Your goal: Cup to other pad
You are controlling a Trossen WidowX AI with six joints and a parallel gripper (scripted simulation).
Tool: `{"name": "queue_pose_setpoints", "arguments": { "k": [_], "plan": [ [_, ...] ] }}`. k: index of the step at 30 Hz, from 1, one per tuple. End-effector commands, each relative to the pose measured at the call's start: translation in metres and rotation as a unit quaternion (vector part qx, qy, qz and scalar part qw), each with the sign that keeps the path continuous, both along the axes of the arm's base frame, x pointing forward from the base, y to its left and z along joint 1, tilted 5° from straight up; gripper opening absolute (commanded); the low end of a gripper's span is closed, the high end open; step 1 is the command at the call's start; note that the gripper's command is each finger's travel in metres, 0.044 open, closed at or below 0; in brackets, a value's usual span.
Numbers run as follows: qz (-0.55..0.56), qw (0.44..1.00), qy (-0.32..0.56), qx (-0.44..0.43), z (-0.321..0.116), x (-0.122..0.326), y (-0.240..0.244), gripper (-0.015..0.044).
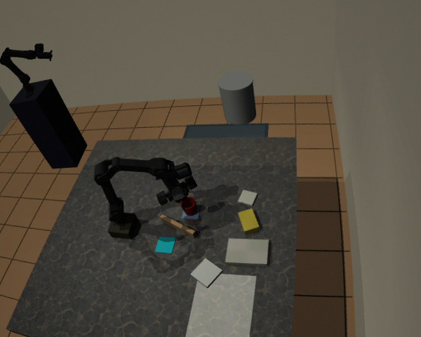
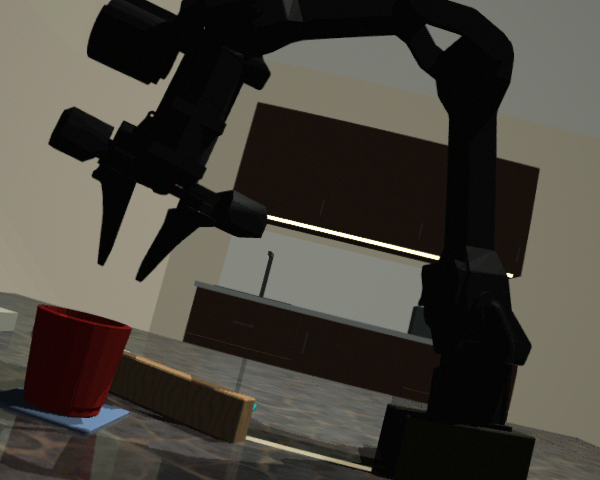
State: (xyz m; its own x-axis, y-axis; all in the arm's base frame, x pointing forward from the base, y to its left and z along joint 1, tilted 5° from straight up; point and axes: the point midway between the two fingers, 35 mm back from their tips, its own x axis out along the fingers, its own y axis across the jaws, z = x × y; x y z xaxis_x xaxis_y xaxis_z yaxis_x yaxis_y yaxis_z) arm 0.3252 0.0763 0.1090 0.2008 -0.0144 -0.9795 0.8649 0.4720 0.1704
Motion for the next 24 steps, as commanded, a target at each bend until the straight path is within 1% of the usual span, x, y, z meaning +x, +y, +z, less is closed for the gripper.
{"name": "queue_pose_setpoints", "arguments": {
  "k": [1, 10, 24],
  "plan": [
    [-0.05, 0.997, 0.064, -0.016, -0.015, -0.013, 0.006, 0.0148],
    [-0.05, 0.997, 0.064, -0.016, -0.018, -0.013, 0.006, 0.0148],
    [-0.05, 0.997, 0.064, -0.016, -0.04, -0.009, 0.004, 0.0148]
  ]
}}
